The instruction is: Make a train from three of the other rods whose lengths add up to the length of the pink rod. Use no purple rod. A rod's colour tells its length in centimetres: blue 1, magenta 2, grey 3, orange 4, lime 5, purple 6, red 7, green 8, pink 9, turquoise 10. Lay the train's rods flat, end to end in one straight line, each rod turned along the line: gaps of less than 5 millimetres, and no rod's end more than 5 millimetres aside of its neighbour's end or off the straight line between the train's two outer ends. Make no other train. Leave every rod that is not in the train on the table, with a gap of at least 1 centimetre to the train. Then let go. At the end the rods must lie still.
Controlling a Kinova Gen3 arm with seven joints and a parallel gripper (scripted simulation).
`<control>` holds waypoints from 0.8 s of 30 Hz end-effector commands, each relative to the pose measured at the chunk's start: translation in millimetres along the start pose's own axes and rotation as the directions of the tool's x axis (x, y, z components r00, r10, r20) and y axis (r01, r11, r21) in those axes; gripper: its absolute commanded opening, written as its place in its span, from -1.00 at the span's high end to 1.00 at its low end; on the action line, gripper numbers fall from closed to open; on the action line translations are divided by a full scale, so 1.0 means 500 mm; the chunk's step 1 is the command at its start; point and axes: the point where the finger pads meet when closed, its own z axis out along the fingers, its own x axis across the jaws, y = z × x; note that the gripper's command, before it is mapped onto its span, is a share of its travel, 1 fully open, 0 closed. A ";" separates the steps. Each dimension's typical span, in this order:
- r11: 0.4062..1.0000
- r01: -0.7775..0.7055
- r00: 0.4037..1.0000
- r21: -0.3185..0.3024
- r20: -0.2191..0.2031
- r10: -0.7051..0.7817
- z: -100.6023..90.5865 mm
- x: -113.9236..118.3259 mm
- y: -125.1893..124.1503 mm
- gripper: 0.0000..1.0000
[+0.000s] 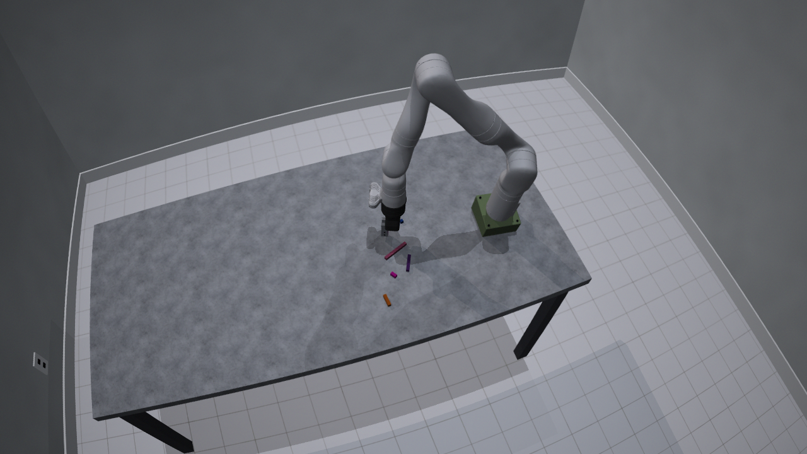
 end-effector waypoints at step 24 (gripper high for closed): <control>1.000 0.010 1.000 0.004 0.000 -0.010 0.013 0.001 -0.002 0.52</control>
